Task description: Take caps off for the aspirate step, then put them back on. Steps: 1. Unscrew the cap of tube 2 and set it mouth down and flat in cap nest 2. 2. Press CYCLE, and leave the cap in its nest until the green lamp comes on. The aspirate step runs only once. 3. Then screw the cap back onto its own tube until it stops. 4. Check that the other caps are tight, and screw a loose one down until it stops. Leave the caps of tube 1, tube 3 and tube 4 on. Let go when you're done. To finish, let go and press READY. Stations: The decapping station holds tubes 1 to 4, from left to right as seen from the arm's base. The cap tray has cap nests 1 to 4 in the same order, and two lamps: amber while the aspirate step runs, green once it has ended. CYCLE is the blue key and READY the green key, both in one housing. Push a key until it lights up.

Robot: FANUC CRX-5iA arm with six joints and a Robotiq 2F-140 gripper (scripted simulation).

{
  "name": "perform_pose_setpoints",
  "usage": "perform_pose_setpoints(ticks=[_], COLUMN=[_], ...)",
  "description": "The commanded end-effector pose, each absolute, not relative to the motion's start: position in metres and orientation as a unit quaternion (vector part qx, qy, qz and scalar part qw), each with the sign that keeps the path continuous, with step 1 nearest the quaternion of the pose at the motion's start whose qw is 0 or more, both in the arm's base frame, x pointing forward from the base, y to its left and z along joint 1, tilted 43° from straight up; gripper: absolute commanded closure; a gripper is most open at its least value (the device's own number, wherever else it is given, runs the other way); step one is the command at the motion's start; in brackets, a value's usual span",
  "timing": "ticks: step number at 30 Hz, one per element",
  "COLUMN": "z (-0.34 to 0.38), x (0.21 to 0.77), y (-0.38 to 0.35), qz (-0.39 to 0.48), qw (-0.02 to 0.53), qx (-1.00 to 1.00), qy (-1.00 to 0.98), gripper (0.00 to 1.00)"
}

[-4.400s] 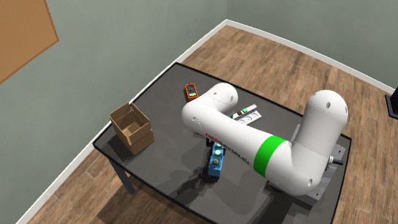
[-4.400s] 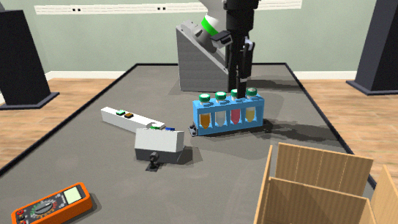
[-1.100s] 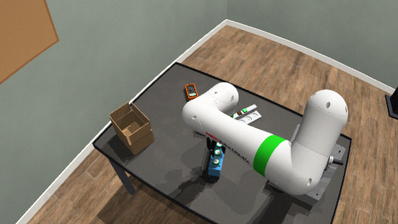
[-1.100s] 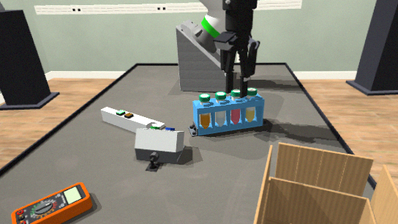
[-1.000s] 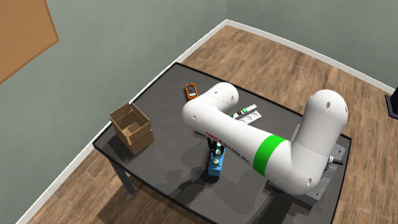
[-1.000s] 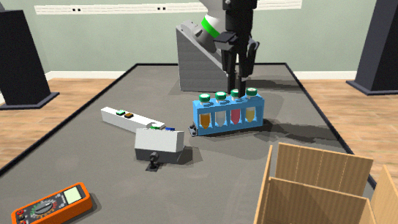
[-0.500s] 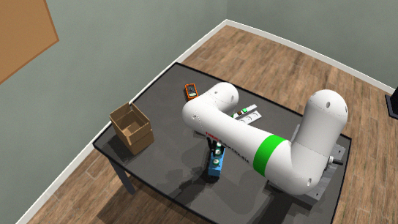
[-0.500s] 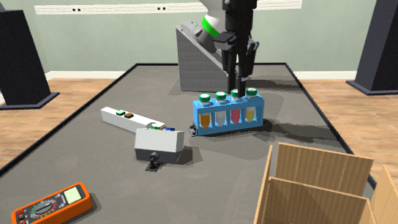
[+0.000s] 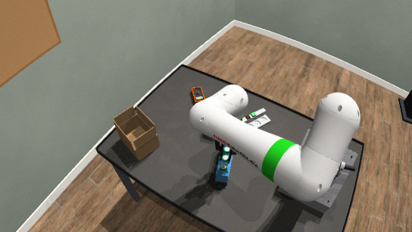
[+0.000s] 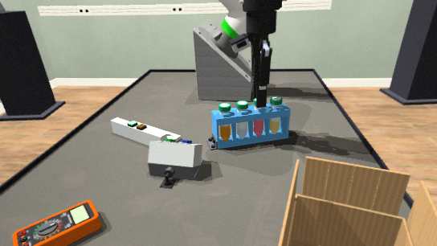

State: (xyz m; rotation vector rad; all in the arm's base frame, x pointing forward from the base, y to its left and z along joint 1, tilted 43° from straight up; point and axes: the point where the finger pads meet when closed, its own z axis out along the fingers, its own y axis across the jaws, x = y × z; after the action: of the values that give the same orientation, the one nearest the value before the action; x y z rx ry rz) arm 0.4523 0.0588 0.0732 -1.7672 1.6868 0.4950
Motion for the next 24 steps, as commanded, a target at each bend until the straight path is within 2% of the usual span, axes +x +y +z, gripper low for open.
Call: perform_pose_setpoints(ticks=[1,4,12,13,24], z=[0.0737,0.0738,0.0737,0.0735,0.0739], x=[0.4526,0.4526,0.4526,0.4526,0.4526], y=[0.0584,0.0582,0.0583,0.0585,0.0582], qz=[0.224,0.244,0.244,0.244,0.239], qw=[0.285,0.268,0.268,0.268,0.273], qx=[-0.587,-0.532,-0.532,-0.532,-0.547], qy=[0.724,0.765,0.765,0.765,0.754], gripper=[0.7,0.7,0.7,0.59,0.59])
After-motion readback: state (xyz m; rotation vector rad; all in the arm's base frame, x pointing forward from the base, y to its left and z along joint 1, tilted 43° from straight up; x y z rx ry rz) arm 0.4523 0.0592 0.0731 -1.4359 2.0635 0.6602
